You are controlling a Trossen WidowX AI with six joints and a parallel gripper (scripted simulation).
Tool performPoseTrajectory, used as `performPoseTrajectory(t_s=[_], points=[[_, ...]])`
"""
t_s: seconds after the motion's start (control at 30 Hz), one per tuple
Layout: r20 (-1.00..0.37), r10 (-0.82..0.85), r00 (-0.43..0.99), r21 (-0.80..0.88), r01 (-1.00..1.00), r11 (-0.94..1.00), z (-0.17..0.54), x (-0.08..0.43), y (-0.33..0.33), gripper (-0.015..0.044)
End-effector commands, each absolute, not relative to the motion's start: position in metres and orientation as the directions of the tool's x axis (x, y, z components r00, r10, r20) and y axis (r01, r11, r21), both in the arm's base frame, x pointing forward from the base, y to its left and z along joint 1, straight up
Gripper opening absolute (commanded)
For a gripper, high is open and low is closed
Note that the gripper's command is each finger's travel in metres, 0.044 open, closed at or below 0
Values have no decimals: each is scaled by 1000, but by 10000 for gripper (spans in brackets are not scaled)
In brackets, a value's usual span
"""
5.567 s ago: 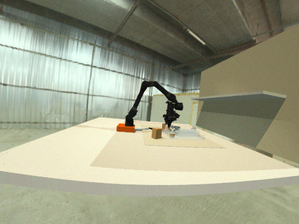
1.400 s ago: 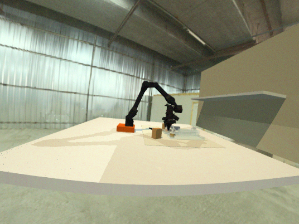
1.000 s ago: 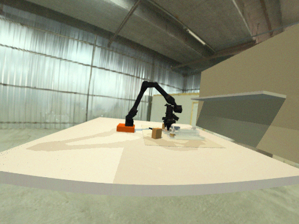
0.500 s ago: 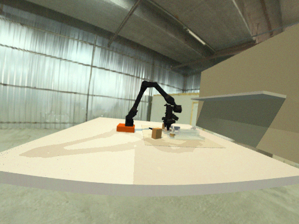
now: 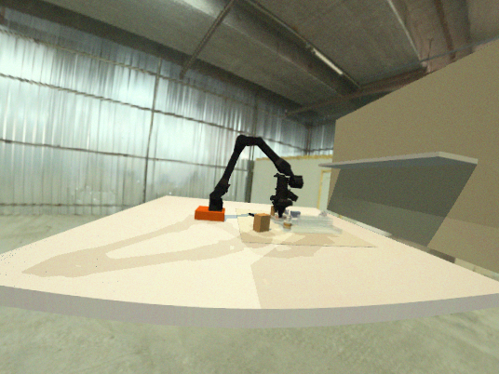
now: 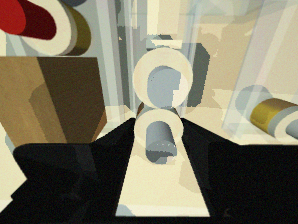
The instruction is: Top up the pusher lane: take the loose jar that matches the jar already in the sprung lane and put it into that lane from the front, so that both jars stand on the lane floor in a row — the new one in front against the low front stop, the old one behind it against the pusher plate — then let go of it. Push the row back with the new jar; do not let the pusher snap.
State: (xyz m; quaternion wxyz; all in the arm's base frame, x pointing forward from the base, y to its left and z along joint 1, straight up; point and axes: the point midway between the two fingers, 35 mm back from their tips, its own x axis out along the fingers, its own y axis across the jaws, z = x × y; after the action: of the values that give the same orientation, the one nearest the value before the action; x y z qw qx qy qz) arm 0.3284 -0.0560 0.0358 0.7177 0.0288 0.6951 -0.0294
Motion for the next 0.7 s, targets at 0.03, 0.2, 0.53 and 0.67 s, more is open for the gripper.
performPoseTrajectory(t_s=[0.03,0.2,0.53,0.67], points=[[-999,-5,31,-2,87,996,36,328,-56,262],[-999,-5,31,-2,87,996,38,328,-56,304],[-999,-5,31,-2,87,996,56,328,-55,304],[-1000,-5,31,-2,87,996,56,325,-55,304]])
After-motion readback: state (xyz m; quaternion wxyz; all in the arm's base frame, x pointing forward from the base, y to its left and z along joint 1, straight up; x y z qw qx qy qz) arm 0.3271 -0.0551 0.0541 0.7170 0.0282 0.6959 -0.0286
